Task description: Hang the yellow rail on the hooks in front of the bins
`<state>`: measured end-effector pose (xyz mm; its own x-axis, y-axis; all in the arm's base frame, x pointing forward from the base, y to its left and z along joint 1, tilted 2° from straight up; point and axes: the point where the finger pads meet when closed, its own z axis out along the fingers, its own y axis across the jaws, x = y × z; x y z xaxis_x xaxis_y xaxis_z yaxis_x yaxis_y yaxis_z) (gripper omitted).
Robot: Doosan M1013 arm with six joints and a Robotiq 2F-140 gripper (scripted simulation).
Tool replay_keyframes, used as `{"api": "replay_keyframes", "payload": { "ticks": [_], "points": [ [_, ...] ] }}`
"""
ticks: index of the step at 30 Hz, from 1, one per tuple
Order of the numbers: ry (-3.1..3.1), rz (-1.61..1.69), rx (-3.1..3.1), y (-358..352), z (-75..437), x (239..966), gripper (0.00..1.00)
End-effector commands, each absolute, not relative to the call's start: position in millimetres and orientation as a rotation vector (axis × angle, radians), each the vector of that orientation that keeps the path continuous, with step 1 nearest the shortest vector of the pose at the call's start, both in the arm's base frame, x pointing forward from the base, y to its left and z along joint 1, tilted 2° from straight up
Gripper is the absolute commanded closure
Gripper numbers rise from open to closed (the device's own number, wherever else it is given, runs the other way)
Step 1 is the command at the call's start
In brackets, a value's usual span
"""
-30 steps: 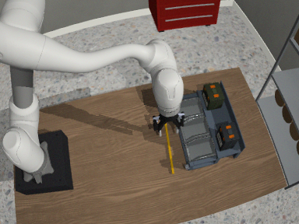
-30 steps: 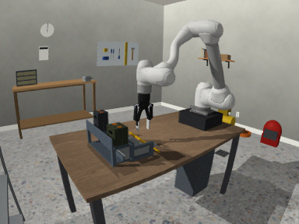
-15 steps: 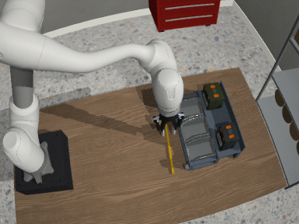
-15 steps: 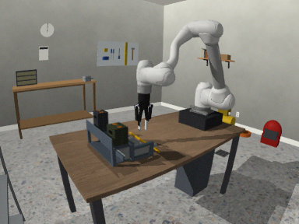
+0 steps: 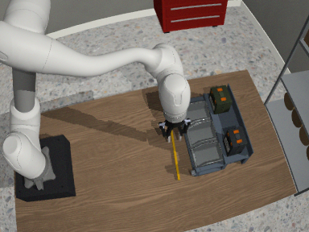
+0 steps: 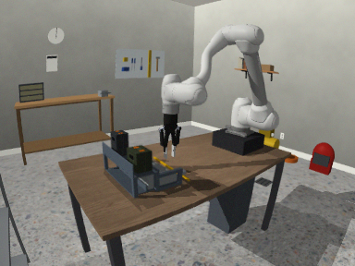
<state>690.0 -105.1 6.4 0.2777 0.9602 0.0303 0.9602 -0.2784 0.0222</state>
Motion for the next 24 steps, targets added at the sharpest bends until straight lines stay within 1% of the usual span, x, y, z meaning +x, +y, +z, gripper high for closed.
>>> {"api": "replay_keyframes", "payload": {
  "ticks": [1, 12, 17, 24],
  "points": [
    [-1.881, -0.056, -2.506, -103, -18, 689, 0.63],
    [-1.881, -0.056, -2.506, -103, -18, 689, 0.63],
    [-1.881, -0.056, -2.506, -101, -47, 689, 0.63],
    [-1.881, -0.056, -2.506, -101, -47, 689, 0.63]
  ]
}}
